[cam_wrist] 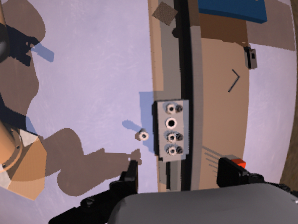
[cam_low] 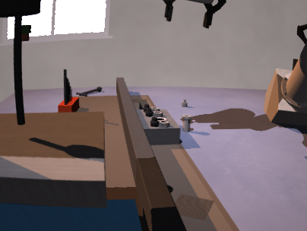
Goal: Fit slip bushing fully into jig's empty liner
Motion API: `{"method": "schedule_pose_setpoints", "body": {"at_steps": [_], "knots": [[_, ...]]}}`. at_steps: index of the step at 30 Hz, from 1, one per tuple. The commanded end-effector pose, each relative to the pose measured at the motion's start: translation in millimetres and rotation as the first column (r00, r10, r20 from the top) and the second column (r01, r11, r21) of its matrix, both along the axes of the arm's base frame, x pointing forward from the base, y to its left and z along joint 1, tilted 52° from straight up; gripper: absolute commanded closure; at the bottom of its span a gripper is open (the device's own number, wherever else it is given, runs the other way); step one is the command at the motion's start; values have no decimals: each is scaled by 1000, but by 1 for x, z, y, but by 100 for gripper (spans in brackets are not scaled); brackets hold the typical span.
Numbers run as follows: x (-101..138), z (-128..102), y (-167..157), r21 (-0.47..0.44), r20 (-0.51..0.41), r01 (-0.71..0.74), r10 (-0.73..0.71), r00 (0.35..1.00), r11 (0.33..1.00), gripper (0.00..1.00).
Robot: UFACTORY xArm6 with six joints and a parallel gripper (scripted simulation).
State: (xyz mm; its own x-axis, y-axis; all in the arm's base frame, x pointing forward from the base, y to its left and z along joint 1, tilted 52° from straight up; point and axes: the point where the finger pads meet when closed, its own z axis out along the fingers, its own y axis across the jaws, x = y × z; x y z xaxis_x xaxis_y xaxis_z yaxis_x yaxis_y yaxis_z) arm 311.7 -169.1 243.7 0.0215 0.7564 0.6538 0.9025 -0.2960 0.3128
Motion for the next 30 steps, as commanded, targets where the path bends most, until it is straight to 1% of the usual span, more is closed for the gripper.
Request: {"method": "schedule_pose_setpoints", "body": {"at_steps": [1,2,6,11,27,30], "knots": [[-8,-24,-17,68,9,-105,105,994,992,0],[-8,-24,-17,68,9,-105,105,994,992,0],[-14,-36,-24,100,19,-148,147,989,984,0],[-15,-39,-26,110,23,-160,158,987,981,0],[-16,-40,-26,111,24,-161,160,987,981,0],[-14,-41,-25,122,10,-146,146,989,982,0]]}}
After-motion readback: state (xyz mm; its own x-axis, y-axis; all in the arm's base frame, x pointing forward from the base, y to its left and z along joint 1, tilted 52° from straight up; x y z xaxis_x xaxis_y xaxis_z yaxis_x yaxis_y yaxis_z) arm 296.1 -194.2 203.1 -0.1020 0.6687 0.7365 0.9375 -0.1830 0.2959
